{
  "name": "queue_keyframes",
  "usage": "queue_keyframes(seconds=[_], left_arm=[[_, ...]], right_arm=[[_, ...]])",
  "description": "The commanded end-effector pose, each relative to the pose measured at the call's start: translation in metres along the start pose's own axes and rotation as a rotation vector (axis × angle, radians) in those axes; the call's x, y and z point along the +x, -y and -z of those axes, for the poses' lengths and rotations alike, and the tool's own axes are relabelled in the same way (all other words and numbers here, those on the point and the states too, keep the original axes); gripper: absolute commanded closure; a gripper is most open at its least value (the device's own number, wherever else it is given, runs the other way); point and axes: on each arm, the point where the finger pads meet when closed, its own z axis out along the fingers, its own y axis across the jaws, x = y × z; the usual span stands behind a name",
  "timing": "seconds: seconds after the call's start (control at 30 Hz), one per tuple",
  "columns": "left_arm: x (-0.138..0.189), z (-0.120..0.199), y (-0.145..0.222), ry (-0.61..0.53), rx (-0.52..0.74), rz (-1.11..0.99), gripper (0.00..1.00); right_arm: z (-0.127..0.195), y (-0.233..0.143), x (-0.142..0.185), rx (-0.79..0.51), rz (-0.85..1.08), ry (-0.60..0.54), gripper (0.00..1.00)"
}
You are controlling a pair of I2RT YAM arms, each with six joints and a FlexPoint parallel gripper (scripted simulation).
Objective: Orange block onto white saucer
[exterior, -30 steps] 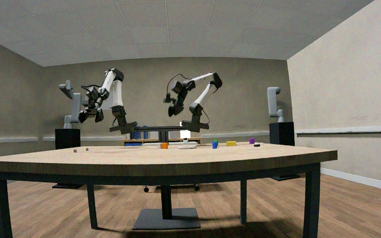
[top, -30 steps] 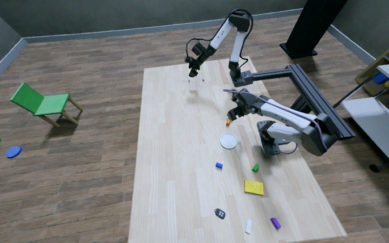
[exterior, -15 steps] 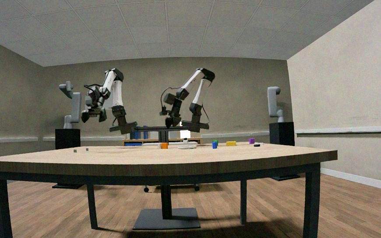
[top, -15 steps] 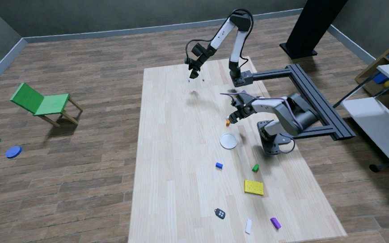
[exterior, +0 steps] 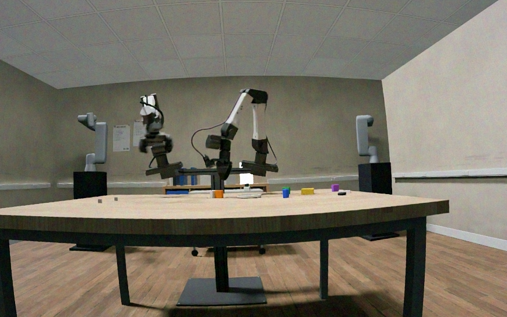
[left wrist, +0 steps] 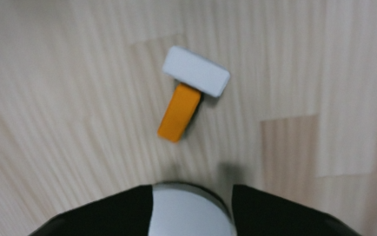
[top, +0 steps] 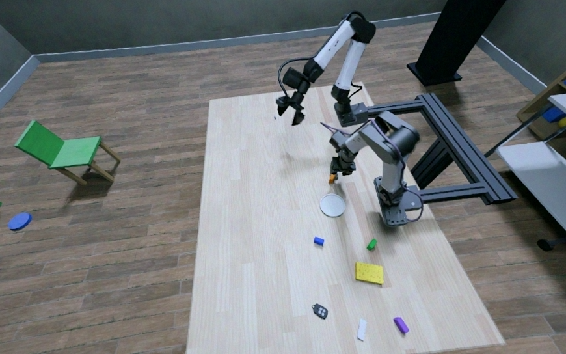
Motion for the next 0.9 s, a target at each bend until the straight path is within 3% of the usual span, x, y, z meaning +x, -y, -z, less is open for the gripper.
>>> queue_keyframes(seconds=[0.0, 0.23, 0.63, 0.87], left_arm=[[-0.016, -0.009, -0.012, 0.011, 0.045, -0.252, 0.57], [-0.018, -0.03, -0.015, -0.019, 0.106, -0.404, 0.57], [-0.019, -0.035, -0.014, -0.027, 0.12, -0.409, 0.57], [-0.019, -0.035, -0.015, -0.028, 0.119, -0.409, 0.57]], right_arm=[[0.027, -0.057, -0.001, -0.15, 0.163, -0.085, 0.0], [0.077, -0.137, 0.008, -0.374, 0.462, -0.087, 0.0], [0.131, -0.185, 0.031, -0.558, 0.746, -0.062, 0.0], [0.14, -0.192, 0.03, -0.583, 0.783, -0.032, 0.0]])
